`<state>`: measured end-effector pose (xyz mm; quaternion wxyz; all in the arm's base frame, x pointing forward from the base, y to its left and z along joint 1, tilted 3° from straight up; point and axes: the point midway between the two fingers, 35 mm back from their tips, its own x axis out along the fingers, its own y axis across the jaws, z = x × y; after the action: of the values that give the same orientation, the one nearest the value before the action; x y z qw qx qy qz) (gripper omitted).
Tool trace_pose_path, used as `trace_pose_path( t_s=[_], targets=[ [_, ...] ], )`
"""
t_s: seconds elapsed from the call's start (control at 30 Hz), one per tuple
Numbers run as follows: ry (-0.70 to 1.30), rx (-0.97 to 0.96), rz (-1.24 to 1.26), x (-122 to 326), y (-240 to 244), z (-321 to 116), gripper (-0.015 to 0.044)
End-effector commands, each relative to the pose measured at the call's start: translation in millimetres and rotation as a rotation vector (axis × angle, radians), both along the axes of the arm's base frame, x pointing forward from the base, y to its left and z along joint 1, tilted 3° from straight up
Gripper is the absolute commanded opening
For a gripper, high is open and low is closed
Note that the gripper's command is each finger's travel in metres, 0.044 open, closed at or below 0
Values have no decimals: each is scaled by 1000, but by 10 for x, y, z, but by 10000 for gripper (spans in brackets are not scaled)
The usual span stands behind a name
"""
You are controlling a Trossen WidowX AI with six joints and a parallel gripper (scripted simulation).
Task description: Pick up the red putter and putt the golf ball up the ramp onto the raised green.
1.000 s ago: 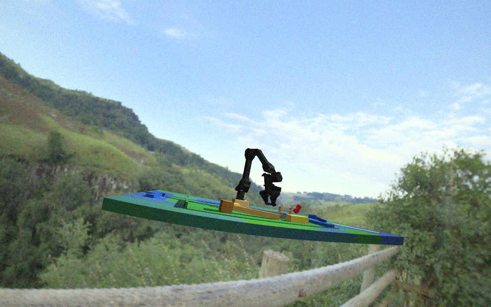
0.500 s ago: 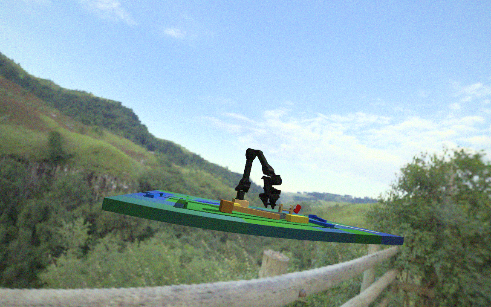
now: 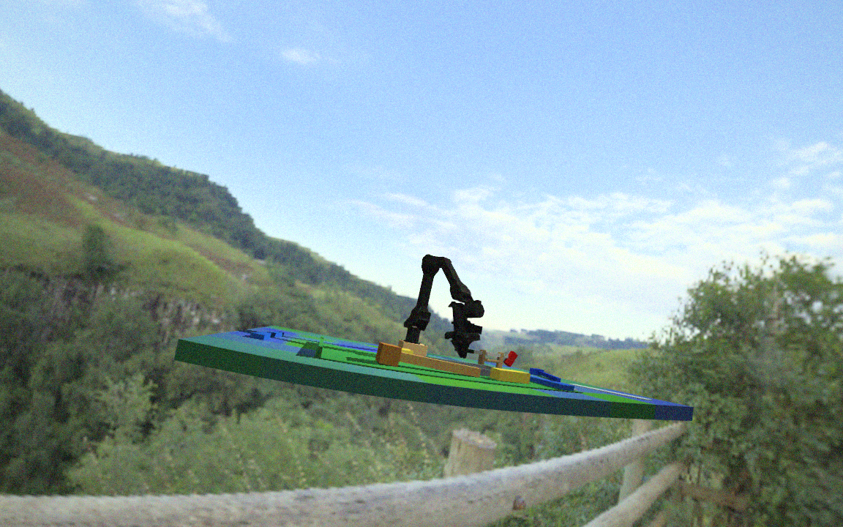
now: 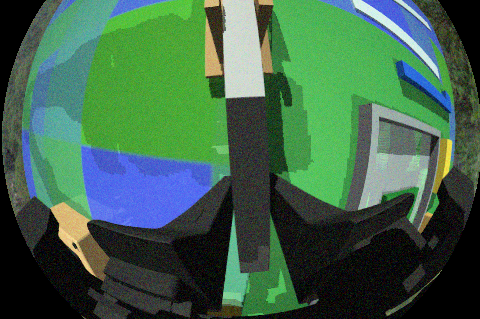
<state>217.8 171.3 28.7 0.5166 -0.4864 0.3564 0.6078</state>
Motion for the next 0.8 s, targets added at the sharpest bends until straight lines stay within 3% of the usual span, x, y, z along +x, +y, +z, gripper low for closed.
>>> trace_pose_path(
  t_s=[0.0, 0.27, 0.77],
  targets=[
    [-1, 0, 0, 1, 1, 6, 7],
    [-1, 0, 0, 12, 8, 99, 0],
    [0, 0, -1, -51, -25, 964, 0]
  ],
)
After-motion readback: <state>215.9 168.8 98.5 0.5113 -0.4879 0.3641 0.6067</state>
